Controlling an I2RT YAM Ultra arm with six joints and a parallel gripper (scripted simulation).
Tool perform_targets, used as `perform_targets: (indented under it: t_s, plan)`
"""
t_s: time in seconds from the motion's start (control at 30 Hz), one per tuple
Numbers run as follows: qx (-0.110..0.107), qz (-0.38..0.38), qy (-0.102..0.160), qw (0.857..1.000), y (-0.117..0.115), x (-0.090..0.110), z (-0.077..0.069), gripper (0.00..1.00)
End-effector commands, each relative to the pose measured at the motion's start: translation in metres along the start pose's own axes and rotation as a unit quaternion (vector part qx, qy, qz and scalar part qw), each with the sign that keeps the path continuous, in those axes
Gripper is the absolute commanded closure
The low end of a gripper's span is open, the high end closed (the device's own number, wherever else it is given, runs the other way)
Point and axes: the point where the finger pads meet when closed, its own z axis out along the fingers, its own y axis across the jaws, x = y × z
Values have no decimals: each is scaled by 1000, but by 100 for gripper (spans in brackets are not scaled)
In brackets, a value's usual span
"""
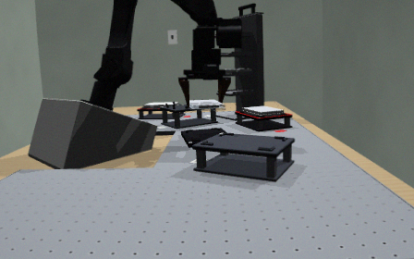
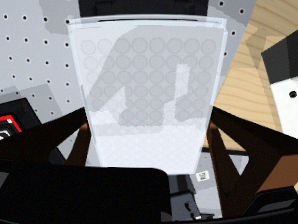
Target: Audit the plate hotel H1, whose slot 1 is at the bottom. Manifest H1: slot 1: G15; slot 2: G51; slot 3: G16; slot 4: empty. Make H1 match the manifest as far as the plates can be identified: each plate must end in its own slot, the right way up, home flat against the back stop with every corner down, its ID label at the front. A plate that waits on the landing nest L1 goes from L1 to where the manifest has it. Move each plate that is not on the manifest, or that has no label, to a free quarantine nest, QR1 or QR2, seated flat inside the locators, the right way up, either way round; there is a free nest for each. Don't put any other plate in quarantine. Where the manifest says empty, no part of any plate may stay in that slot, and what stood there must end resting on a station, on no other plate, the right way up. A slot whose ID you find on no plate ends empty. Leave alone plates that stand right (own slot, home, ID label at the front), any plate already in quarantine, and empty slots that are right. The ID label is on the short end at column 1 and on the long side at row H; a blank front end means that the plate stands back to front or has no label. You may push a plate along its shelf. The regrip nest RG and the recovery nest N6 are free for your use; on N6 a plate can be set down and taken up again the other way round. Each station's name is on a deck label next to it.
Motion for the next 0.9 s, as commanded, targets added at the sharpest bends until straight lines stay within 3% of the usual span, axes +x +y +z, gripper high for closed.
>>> perform_targets:
  t_s: [0.0,0.87]
  plan:
    - [-20,-1,-10,1000,10,-5,1,14]
    - [-20,-1,-10,1000,6,-3,2,14]
